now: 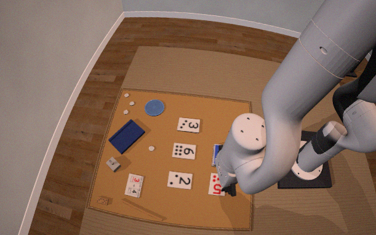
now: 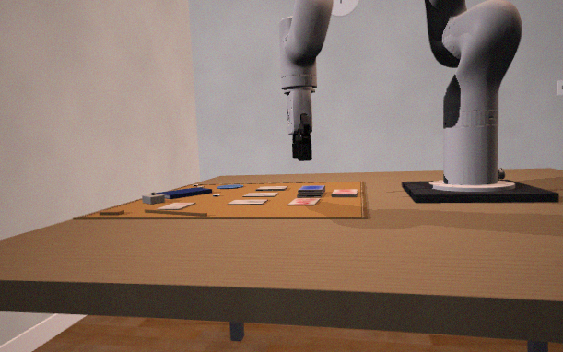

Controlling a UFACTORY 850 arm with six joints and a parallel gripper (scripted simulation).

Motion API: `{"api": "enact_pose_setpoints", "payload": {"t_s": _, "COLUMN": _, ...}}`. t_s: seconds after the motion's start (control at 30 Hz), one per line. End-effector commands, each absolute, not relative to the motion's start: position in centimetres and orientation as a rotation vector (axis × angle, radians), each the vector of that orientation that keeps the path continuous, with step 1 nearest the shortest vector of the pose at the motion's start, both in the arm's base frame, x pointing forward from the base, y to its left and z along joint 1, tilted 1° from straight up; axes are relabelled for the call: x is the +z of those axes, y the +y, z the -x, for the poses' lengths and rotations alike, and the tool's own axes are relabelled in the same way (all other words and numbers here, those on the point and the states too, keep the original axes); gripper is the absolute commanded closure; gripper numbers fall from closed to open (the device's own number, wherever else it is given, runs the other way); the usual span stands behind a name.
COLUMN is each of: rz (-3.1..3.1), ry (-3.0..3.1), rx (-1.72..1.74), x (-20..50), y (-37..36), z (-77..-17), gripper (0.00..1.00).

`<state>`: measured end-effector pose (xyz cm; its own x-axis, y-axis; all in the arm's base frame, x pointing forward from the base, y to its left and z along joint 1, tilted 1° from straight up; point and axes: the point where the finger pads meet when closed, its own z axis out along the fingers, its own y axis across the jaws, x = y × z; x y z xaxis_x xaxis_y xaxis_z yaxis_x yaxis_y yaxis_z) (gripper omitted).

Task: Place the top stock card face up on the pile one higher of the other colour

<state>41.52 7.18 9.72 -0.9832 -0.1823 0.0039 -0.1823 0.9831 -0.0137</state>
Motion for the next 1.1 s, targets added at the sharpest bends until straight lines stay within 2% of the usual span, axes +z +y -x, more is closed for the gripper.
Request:
{"api": "enact_pose_setpoints", "payload": {"t_s": 0.0, "rz": -0.487, "ry": -3.102, "rx": 0.021, "x": 9.4, "y": 7.2, "z": -41.6, "gripper": 0.0}}
{"api": "enact_pose_setpoints", "payload": {"t_s": 0.6, "rz": -1.499, "ry": -2.754, "rx": 0.018, "x": 7.5, "y": 7.0, "z": -41.4, "gripper": 0.0}}
{"api": "enact_pose_setpoints", "payload": {"t_s": 1.07, "rz": -1.989, "ry": -2.422, "rx": 0.015, "x": 6.5, "y": 7.0, "z": -41.3, "gripper": 0.0}}
